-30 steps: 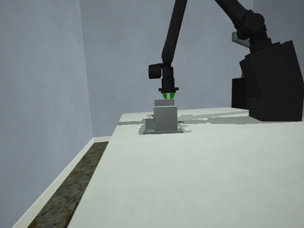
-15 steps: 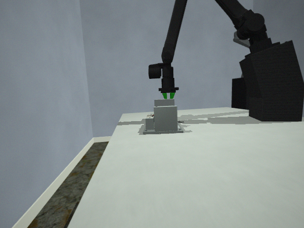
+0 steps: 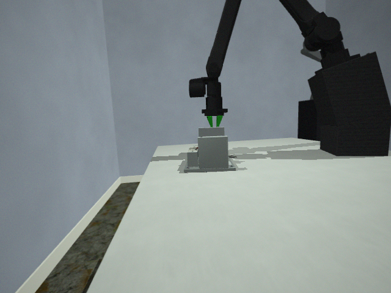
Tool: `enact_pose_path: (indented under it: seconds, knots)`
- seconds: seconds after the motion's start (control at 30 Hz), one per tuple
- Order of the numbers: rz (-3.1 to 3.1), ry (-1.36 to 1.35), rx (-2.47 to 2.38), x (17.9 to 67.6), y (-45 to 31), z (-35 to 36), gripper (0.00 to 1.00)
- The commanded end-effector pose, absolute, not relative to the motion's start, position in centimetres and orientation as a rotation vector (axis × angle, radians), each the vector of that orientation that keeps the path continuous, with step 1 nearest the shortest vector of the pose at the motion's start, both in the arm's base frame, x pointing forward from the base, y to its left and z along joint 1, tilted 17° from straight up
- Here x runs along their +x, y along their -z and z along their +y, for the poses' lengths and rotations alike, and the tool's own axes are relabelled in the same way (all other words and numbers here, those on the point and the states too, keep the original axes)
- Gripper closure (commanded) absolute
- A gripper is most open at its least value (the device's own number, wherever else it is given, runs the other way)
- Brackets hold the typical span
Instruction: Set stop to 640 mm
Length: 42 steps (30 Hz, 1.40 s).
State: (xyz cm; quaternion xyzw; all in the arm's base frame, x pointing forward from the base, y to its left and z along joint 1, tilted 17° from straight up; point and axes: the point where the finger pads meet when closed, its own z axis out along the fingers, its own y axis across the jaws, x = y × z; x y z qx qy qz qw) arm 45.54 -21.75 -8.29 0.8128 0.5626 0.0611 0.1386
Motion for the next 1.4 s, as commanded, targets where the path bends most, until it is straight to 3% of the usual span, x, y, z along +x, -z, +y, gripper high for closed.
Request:
enact_pose_path:
  seconds: [0.0, 1.37]
  knots:
    - [1.591, -0.191, 2.333, 47.1, 5.4, -22.5, 0.94]
    - [1.598, -0.2, 2.322, 50.5, 3.0, -23.2, 0.94]
